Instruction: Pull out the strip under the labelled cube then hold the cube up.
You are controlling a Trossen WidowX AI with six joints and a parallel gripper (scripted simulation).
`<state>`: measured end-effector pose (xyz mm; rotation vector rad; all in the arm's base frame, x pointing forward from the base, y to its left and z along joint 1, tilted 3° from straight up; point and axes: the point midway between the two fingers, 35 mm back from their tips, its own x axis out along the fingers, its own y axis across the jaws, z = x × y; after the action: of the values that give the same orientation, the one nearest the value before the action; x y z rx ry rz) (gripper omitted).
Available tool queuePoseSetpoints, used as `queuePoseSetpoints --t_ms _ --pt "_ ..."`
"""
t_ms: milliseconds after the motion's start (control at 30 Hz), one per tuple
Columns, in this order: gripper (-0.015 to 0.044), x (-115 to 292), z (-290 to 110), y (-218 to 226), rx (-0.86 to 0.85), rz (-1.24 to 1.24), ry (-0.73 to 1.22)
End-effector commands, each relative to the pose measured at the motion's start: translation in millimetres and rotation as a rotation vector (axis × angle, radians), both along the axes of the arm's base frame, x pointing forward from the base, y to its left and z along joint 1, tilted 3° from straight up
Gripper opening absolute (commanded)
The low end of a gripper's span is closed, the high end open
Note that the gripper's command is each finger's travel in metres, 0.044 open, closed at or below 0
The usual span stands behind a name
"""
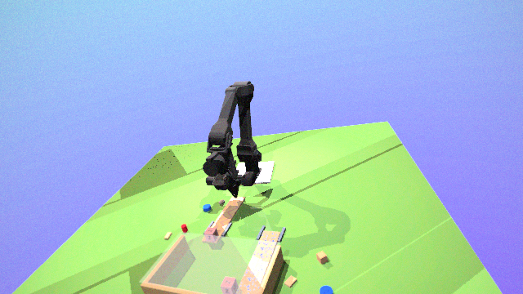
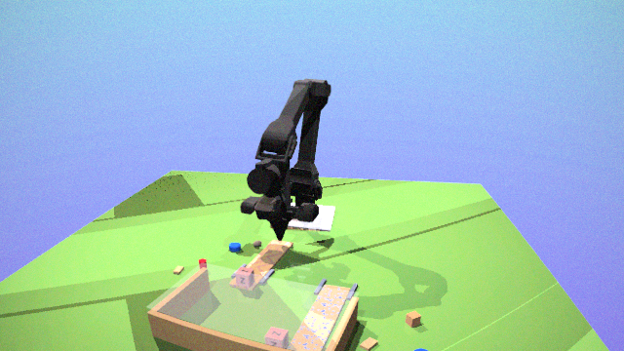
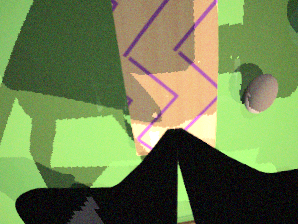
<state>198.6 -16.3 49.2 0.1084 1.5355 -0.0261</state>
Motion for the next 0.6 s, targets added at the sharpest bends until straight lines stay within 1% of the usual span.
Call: queuePoseSetpoints --t_ms 0,100,300,567 --pt "0.0 3.3 28.0 -1.8 -0.005 0.007 -0.02" --pt "0.0 3.3 28.0 -1.8 -0.005 0.007 -0.02" --pt "0.0157 29.1 30.1 -3.2 -0.008 0.056 -0.025" --pt "0.0368 60.7 38.9 -5.3 -0.008 0.057 -0.028"
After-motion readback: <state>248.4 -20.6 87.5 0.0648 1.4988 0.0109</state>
